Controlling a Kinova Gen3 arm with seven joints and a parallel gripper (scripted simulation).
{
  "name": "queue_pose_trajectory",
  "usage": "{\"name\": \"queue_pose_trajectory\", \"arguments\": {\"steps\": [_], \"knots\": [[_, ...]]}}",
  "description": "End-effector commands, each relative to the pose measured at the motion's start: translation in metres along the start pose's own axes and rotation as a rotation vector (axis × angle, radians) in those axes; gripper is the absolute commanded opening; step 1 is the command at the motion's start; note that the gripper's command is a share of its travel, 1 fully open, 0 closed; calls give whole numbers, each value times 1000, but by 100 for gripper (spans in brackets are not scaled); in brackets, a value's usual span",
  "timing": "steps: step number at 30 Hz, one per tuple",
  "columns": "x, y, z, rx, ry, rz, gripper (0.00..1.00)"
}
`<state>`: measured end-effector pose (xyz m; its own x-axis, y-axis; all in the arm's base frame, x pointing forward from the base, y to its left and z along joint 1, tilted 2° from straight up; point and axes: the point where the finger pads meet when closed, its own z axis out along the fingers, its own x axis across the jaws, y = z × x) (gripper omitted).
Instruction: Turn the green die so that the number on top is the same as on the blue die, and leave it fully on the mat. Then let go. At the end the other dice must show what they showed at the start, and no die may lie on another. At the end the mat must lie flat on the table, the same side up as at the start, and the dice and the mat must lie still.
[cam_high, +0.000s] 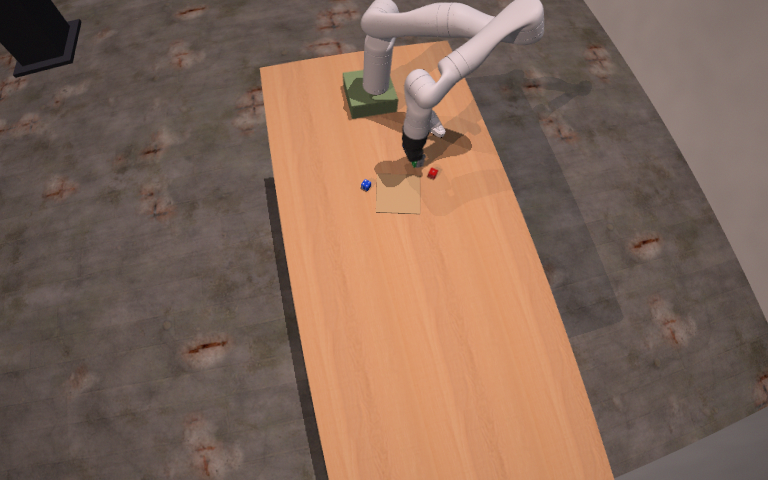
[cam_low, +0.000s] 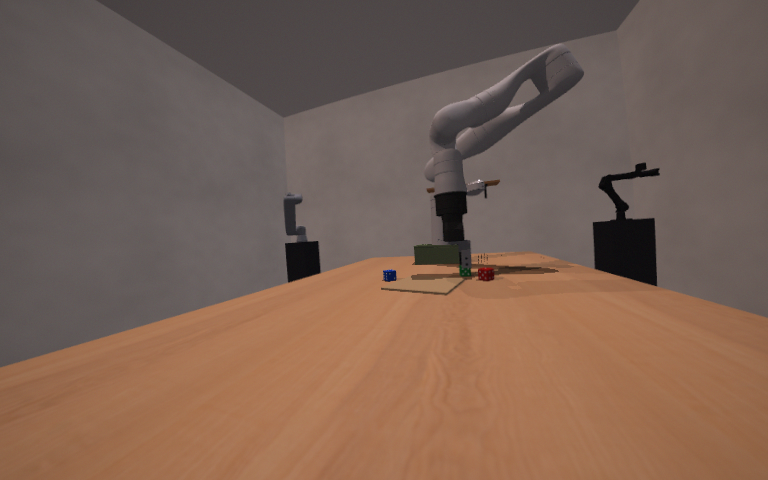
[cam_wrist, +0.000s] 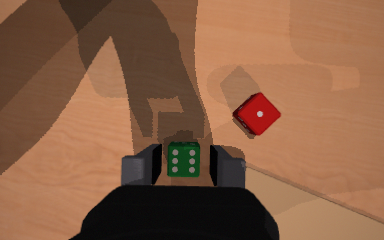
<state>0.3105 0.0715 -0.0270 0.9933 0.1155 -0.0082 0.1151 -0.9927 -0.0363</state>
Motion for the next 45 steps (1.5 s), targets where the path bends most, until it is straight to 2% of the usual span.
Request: {"name": "queue_pose_trajectory", "arguments": {"steps": [1, 11, 45], "knots": [[-1, 2, 5, -3, -5, 2, 79], [-2, 2, 20, -3, -5, 2, 79], [-2, 2, 21, -3, -5, 2, 79]]}}
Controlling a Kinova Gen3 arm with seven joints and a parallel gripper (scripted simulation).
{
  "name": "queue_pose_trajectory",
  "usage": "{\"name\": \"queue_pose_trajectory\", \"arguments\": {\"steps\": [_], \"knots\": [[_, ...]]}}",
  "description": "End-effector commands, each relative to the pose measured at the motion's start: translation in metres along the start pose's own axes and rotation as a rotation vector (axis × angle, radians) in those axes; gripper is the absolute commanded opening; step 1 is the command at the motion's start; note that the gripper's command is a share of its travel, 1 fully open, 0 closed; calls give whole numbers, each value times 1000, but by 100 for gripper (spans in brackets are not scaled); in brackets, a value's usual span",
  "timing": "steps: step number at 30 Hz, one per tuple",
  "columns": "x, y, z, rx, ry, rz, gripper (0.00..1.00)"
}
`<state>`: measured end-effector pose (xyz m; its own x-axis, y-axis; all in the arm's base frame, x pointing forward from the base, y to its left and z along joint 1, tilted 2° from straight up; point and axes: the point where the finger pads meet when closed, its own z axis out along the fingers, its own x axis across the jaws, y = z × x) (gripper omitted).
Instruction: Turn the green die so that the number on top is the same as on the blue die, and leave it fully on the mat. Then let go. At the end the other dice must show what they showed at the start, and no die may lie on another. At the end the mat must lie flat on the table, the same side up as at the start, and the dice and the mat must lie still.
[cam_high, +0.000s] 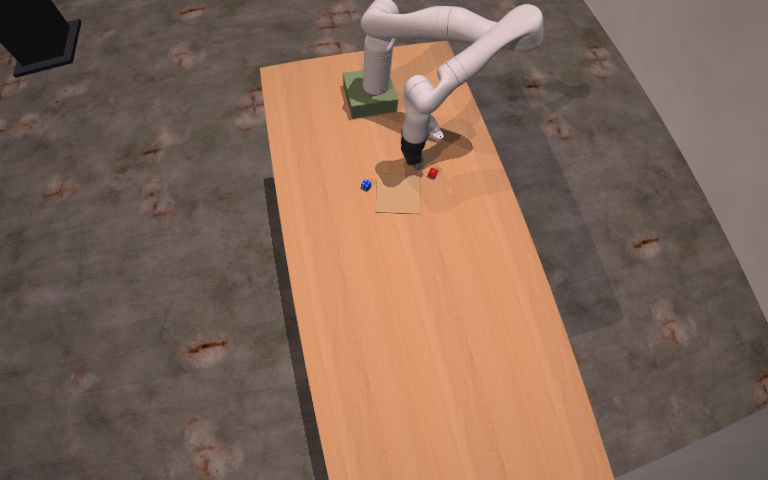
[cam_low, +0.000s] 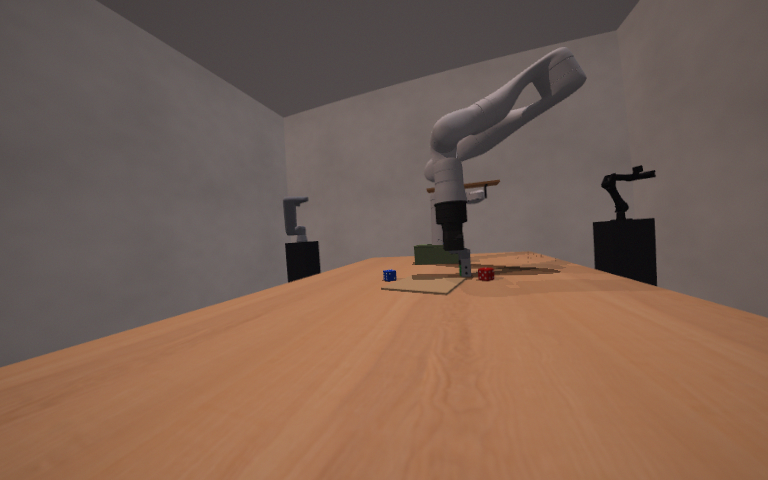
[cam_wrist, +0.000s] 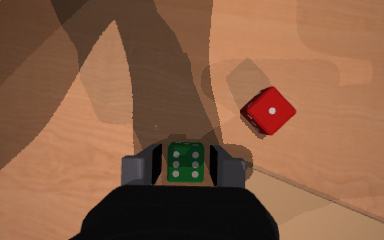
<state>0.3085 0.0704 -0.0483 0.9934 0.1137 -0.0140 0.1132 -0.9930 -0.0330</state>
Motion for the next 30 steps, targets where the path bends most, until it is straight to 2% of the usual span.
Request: {"name": "queue_pose_trajectory", "arguments": {"steps": [1, 7, 8, 30], "knots": [[0, 0, 0, 0, 1, 0, 79], [0, 0, 0, 0, 1, 0, 79], [0, 0, 0, 0, 1, 0, 49], [0, 0, 0, 0, 1, 0, 49]]}}
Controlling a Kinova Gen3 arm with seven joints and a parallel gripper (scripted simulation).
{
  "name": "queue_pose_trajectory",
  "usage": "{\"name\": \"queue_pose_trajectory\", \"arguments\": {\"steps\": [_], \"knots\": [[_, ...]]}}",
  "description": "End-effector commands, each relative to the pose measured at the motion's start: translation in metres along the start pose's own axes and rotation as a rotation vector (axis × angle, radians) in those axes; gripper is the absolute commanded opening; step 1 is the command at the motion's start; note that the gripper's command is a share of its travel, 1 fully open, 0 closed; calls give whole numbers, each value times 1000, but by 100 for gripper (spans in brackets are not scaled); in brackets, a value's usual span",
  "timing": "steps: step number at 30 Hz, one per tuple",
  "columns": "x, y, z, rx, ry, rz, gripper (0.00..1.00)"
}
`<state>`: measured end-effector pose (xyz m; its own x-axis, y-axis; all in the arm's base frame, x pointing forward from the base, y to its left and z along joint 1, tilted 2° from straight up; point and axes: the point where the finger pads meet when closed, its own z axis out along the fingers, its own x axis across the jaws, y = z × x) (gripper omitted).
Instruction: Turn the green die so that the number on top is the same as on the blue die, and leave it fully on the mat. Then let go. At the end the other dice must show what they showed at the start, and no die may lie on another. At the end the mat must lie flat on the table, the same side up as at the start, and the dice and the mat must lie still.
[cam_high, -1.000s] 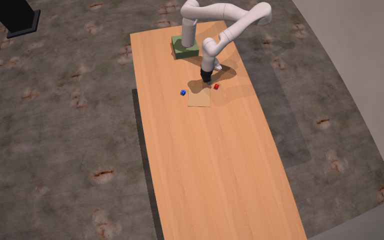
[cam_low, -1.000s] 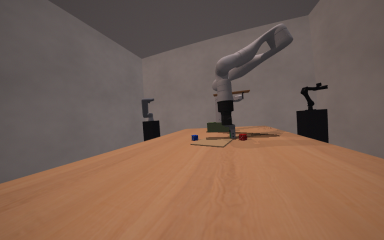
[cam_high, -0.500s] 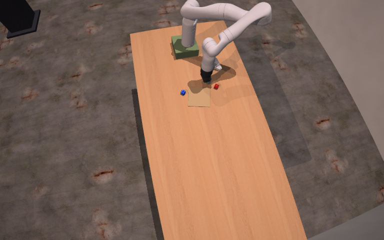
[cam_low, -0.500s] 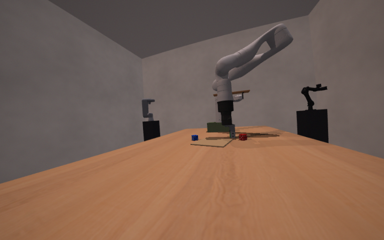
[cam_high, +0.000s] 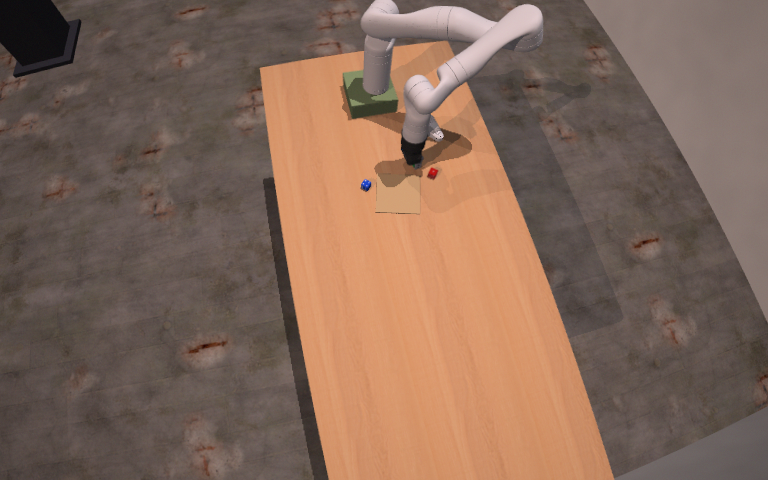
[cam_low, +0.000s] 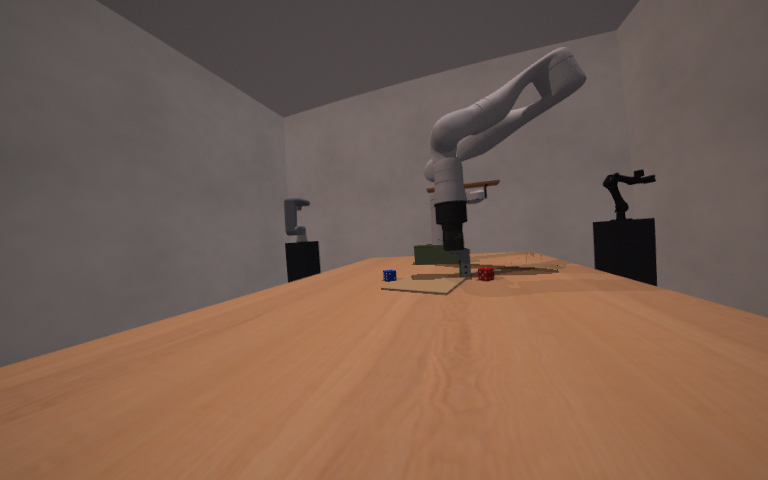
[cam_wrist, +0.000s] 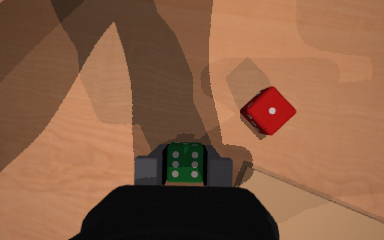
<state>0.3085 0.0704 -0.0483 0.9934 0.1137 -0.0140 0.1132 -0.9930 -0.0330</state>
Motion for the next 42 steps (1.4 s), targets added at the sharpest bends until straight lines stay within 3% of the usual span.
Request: {"name": "queue_pose_trajectory", "arguments": {"steps": [1, 14, 23, 38, 42], "knots": [[0, 0, 0, 0, 1, 0, 49], [0, 0, -1, 0, 1, 0, 49], [0, 0, -14, 0, 1, 0, 49], [0, 0, -83, 0, 1, 0, 49], [0, 0, -90, 0, 1, 0, 49]]}}
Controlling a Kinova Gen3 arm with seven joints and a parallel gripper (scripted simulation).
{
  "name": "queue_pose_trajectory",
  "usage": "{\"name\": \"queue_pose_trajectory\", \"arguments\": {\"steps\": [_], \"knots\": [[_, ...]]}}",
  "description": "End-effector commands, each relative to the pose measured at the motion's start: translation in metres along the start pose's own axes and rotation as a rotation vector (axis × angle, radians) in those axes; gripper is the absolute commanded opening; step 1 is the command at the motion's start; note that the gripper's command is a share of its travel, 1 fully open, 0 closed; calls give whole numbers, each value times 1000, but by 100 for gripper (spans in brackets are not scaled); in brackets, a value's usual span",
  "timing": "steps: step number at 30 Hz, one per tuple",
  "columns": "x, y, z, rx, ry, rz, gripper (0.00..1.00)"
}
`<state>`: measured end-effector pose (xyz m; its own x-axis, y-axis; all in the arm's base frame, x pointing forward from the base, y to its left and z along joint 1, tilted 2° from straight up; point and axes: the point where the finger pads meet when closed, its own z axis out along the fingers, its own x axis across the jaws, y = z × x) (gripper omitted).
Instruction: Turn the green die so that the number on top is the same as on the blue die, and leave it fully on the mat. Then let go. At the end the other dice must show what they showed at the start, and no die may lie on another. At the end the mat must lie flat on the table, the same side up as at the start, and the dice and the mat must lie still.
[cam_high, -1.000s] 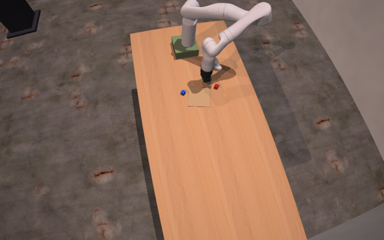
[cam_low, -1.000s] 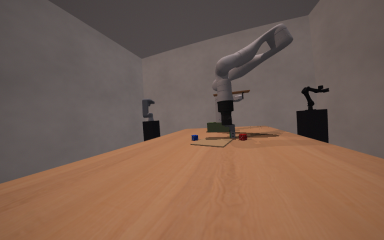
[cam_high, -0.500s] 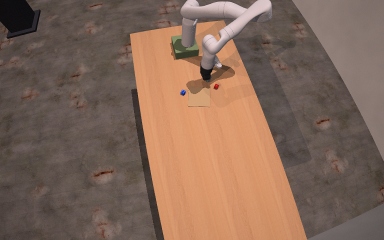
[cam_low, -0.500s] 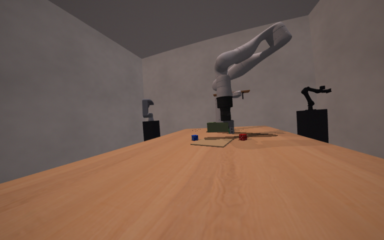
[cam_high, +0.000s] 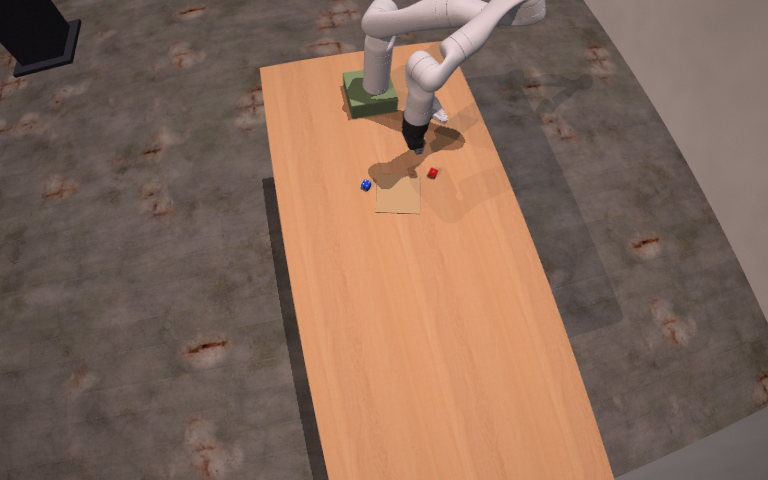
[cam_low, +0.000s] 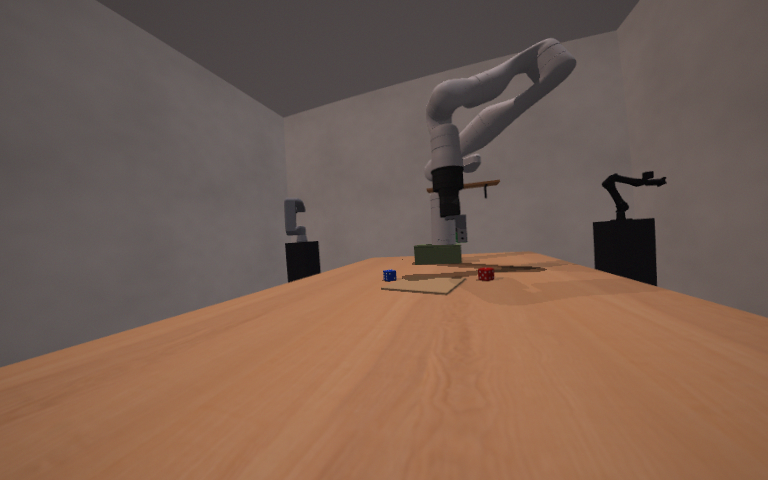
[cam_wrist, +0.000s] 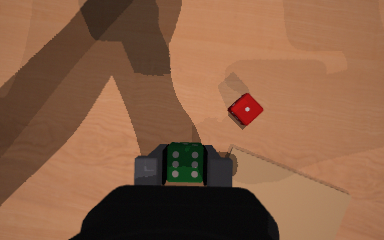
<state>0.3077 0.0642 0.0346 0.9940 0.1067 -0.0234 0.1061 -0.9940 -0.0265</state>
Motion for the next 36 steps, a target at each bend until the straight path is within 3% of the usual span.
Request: {"name": "queue_pose_trajectory", "arguments": {"steps": [1, 22, 32, 36], "knots": [[3, -3, -9, 7, 10, -7, 49], [4, -2, -17, 6, 10, -21, 49], [20, 14, -16, 3, 2, -184, 49], [35, 29, -15, 3, -1, -331, 49]]}}
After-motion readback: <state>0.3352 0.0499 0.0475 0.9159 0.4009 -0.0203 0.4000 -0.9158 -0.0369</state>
